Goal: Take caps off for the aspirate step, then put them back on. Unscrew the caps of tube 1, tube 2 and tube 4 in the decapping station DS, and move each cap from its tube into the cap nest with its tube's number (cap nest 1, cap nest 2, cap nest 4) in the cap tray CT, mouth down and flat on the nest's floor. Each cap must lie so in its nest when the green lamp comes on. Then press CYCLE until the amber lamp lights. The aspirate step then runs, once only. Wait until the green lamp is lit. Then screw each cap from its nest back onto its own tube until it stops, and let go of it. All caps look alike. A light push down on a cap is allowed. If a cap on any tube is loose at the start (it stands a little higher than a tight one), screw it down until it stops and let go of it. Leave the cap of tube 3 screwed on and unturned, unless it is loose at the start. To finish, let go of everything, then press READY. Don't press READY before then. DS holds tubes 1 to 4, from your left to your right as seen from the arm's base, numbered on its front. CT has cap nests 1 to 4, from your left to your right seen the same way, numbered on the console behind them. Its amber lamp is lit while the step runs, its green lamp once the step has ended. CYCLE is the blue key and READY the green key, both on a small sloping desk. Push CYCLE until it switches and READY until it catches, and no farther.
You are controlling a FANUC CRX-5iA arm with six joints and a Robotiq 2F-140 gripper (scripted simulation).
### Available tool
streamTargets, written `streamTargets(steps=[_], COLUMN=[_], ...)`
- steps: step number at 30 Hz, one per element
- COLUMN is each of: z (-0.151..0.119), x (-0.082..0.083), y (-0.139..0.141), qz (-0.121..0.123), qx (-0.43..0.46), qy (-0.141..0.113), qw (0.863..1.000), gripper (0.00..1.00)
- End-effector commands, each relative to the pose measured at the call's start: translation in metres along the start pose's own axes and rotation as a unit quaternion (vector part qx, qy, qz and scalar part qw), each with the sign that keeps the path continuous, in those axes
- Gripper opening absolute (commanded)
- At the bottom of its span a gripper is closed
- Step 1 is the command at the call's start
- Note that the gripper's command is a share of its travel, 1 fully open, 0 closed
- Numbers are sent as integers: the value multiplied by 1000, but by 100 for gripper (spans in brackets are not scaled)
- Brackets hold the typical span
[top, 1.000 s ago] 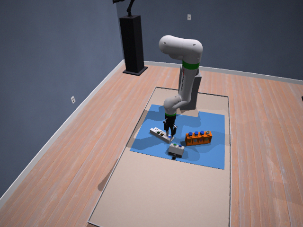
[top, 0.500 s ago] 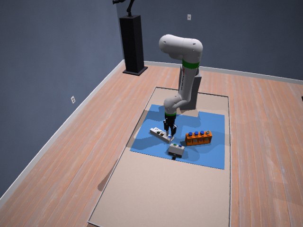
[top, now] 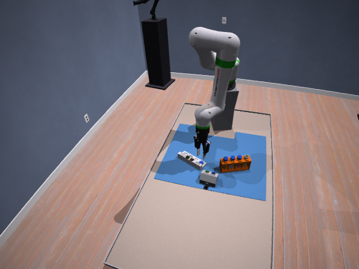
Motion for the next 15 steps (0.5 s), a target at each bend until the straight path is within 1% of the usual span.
streamTargets(steps=[1,11,12,15], z=[3,4,4,4], x=[16,66,69,69], y=[0,0,0,0], qz=[2,2,2,2], qx=[-1,-1,-1,-1], qy=[-11,-11,-11,-11], qw=[1000,1000,1000,1000], gripper=[29,29,29,29])
Point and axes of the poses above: the point where the finger pads meet when closed, its own x axis back along the fingers, its own y axis across the jaws, z = x × y, the point moved 7 cm from there along x, back along the fingers, and after that the axes turned 4 degrees about x, right-handed, at the moved point
